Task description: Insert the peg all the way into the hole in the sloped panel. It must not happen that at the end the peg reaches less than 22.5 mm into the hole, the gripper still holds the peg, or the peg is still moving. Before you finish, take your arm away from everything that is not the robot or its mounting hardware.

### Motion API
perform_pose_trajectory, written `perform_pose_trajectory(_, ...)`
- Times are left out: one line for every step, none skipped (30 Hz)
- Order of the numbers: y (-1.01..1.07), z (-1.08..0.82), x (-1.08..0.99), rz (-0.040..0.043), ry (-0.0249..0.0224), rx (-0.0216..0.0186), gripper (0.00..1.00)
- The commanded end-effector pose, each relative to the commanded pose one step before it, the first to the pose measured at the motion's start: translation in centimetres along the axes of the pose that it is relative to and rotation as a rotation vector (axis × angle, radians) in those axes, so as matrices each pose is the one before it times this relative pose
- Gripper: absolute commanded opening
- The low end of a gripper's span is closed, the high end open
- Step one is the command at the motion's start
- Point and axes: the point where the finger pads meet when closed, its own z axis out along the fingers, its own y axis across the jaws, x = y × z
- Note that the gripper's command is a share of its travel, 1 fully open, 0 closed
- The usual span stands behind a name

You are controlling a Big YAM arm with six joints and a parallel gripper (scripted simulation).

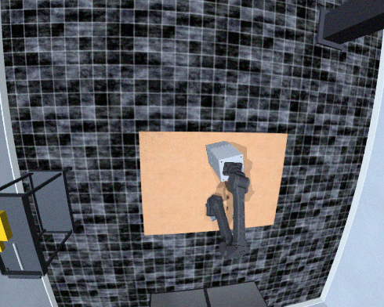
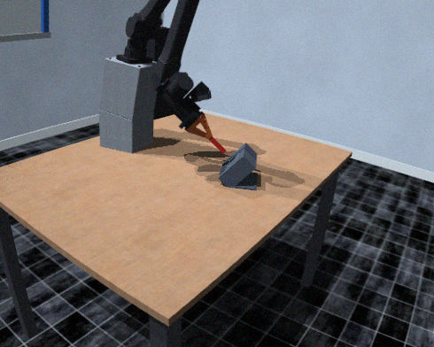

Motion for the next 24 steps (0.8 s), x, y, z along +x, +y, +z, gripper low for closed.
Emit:
perform_pose_trajectory(0.652, 0.695, 0.045, 0.00013, -0.00612, -0.01090, 0.00)
perform_pose_trajectory(0.022, 0.062, 0.009, 0.00000, 0.00001, 0.00000, 0.00)
perform_pose_trajectory(0.017, 0.051, 0.008, 0.00000, 0.00000, 0.00000, 0.00)
perform_pose_trajectory(0.010, 0.040, 0.006, 0.00000, 0.00000, 0.00000, 0.00)
perform_pose_trajectory(0.003, 0.030, 0.004, 0.00000, 0.00000, 0.00000, 0.00)
perform_pose_trajectory(0.000, 0.000, 0.000, 0.00000, 0.00000, 0.00000, 0.00)
perform_pose_trajectory(0.000, 0.000, 0.000, 0.00000, 0.00000, 0.00000, 0.00)
perform_pose_trajectory(-0.001, 0.025, 0.000, 0.00000, 0.00000, 0.00000, 0.00)
perform_pose_trajectory(-0.003, 0.060, -0.001, -0.00001, -0.00001, 0.00001, 0.00)
perform_pose_trajectory(-0.004, 0.080, -0.002, -0.00001, -0.00001, 0.00001, 0.00)
perform_pose_trajectory(-0.003, 0.090, -0.002, 0.00000, -0.00001, 0.00001, 0.00)
perform_pose_trajectory(-0.002, 0.093, -0.002, 0.00000, -0.00001, 0.00000, 0.00)
perform_pose_trajectory(0.000, 0.093, -0.002, 0.00000, -0.00001, 0.00000, 0.00)
perform_pose_trajectory(0.001, 0.093, -0.001, 0.00000, -0.00001, 0.00000, 0.00)
perform_pose_trajectory(0.002, 0.093, 0.000, 0.00000, -0.00001, 0.00000, 0.00)
perform_pose_trajectory(0.003, 0.093, 0.001, 0.00000, -0.00001, 0.00000, 0.00)
perform_pose_trajectory(0.003, 0.094, 0.001, 0.00000, -0.00001, 0.00000, 0.00)
perform_pose_trajectory(0.002, 0.094, 0.002, 0.00000, -0.00001, 0.00000, 0.00)
perform_pose_trajectory(0.002, 0.094, 0.002, 0.00000, -0.00001, 0.00000, 0.00)
perform_pose_trajectory(0.001, 0.094, 0.002, 0.00000, -0.00001, 0.00000, 0.00)
perform_pose_trajectory(0.001, 0.094, 0.002, 0.00000, -0.00001, 0.00000, 0.00)
perform_pose_trajectory(0.001, 0.094, 0.001, 0.00000, -0.00001, 0.00000, 0.00)
perform_pose_trajectory(0.000, 0.000, 0.000, 0.00000, 0.00000, 0.00000, 0.00)
perform_pose_trajectory(0.000, 0.000, 0.000, 0.00000, 0.00000, 0.00000, 0.00)
